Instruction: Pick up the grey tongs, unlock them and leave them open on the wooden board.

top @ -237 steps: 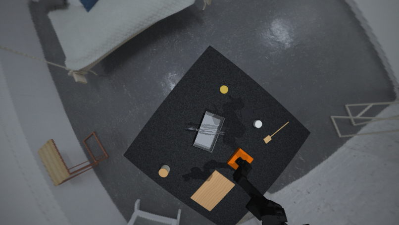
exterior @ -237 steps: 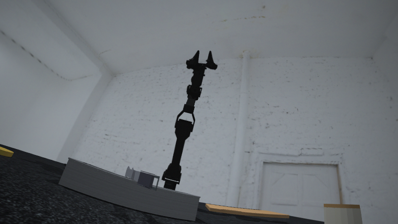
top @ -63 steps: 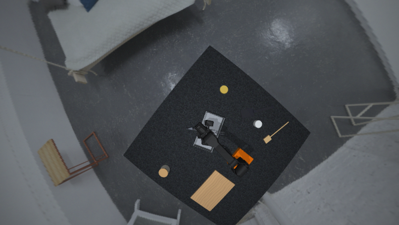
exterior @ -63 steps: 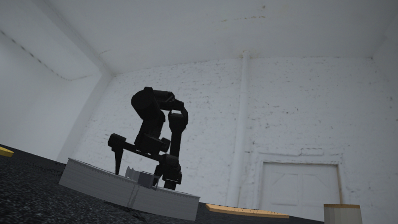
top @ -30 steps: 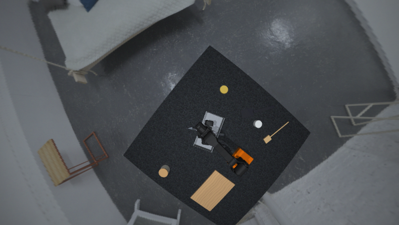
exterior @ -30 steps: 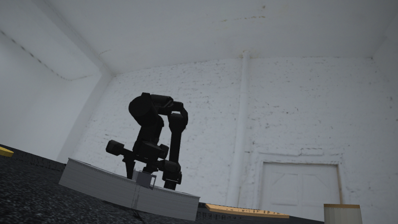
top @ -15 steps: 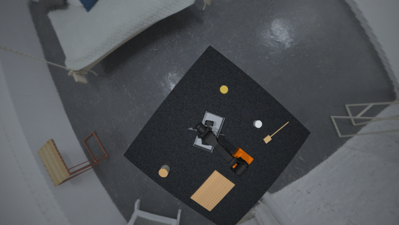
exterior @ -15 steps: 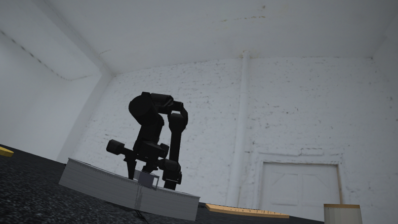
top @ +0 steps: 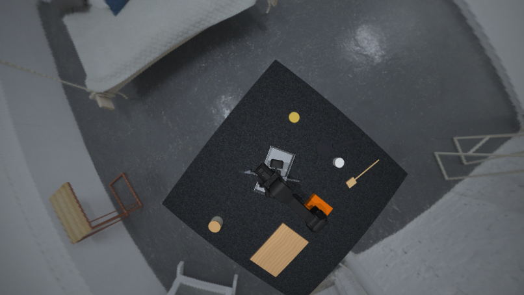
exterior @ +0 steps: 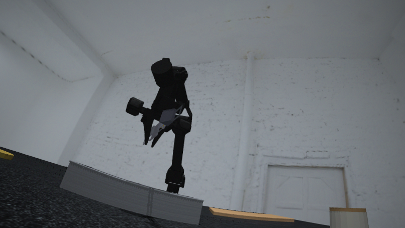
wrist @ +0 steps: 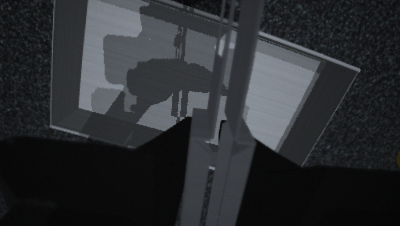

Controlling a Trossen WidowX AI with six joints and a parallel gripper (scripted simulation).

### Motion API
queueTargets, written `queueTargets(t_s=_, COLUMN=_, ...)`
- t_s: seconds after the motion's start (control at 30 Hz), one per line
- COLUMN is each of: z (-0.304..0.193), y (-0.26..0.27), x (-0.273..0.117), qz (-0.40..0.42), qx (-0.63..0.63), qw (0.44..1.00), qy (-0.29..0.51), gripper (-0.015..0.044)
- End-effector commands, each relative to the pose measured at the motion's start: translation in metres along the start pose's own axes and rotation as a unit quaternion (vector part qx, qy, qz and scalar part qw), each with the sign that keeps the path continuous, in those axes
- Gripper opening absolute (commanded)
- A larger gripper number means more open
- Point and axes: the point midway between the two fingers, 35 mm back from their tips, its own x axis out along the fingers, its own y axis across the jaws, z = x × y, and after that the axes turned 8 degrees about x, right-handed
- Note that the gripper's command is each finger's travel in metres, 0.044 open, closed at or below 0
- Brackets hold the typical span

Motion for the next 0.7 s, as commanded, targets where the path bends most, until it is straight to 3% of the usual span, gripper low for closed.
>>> queueTargets(t_s=0.0, z=-0.002, y=0.000, x=-0.001, qz=0.000, qx=-0.001, qw=1.000, qy=0.005, gripper=-0.0150)
queueTargets(t_s=0.23, z=0.003, y=0.012, x=0.000, qz=0.002, qx=-0.009, qw=1.000, qy=0.003, gripper=-0.0150)
queueTargets(t_s=0.67, z=0.023, y=0.095, x=-0.003, qz=0.003, qx=-0.072, qw=0.997, qy=0.001, gripper=-0.0150)
